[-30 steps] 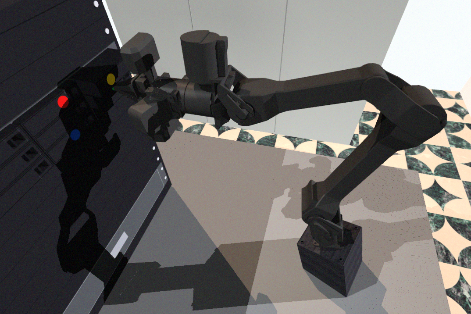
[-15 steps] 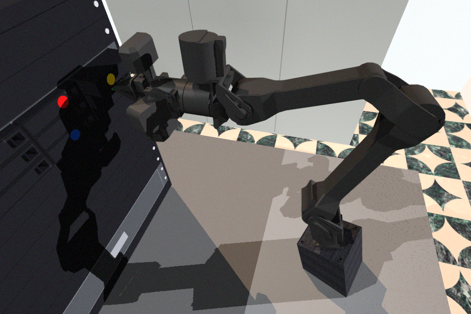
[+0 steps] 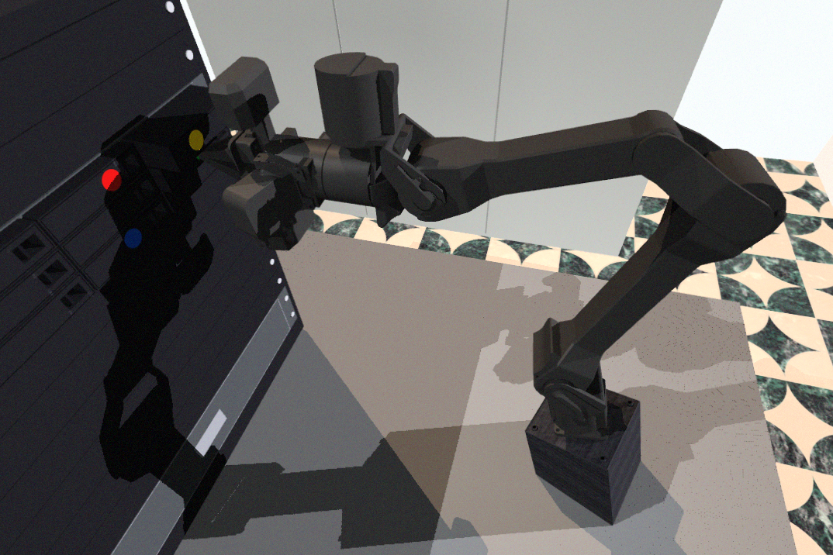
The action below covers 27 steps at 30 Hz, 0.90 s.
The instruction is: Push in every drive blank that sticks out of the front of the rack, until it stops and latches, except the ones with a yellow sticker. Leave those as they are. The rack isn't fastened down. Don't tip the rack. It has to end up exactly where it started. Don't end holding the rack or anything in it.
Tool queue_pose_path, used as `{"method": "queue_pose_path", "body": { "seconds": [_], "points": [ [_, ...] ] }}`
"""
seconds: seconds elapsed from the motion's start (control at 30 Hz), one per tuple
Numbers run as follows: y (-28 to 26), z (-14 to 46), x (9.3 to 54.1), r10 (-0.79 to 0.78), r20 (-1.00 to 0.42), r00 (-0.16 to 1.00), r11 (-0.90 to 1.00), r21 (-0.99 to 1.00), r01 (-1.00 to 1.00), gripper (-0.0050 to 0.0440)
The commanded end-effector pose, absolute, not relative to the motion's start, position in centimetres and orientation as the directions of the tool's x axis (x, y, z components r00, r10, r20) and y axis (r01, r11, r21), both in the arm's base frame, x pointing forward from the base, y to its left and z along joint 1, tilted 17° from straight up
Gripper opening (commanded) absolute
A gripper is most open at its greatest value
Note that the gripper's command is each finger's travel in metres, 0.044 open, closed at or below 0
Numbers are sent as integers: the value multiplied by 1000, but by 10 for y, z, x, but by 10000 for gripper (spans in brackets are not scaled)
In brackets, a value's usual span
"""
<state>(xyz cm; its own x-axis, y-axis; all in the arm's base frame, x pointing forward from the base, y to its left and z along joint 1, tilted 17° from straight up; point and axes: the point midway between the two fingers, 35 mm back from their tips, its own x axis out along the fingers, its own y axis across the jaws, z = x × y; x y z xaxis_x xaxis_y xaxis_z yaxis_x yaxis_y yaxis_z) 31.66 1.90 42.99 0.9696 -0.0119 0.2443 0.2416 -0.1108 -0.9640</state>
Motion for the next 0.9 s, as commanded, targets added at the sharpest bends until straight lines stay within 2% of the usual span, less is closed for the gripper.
{"method": "queue_pose_path", "body": {
  "seconds": [0.0, 0.87],
  "points": [
    [22, 444, 313, 1, 278, 961, -103, -956, 276, 0],
    [23, 446, 315, 1, 278, 961, -103, -956, 276, 0]
  ]
}}
